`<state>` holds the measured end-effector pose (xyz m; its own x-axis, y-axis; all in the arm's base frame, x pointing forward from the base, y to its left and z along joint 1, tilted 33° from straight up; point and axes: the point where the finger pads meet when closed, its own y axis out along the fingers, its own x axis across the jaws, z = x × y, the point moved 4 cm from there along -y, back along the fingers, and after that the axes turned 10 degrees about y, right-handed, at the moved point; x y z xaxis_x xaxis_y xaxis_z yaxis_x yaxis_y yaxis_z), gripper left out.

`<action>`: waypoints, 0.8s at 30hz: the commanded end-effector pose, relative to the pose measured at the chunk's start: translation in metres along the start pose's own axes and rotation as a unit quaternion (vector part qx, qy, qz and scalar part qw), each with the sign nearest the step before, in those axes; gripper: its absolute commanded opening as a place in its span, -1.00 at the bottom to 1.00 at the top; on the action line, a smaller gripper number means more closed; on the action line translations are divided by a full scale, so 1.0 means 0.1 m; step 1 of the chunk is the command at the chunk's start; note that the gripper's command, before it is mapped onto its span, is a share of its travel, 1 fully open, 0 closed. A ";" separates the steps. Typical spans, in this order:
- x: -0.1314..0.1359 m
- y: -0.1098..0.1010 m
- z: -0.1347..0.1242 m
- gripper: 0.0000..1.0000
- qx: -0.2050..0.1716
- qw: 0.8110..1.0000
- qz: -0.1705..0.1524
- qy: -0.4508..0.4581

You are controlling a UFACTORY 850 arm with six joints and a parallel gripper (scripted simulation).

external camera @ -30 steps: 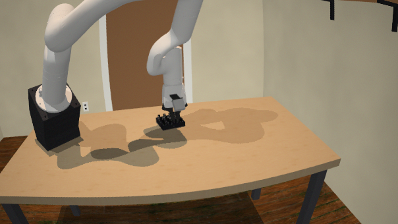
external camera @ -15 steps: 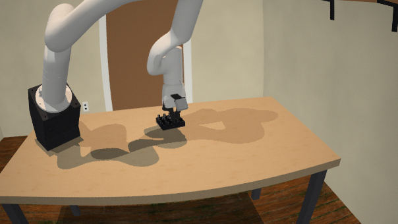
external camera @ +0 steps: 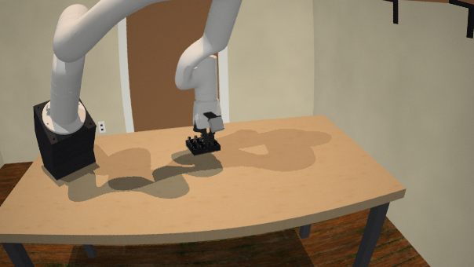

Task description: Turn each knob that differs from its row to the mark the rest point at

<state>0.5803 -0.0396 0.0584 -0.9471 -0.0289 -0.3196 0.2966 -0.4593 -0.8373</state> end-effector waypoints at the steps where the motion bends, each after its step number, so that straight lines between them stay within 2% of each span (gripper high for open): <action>1: -0.01 0.00 0.00 -0.84 0.000 1.000 0.001 0.000; 5: -0.01 0.00 0.00 -0.84 0.000 1.000 0.001 0.000; 6: -0.01 0.00 0.00 -0.61 0.000 1.000 0.001 0.000; 24: -0.01 0.00 0.00 -0.61 0.000 1.000 0.001 0.000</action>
<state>0.5803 -0.0395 0.0584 -0.9471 -0.0290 -0.3195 0.2966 -0.4592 -0.8374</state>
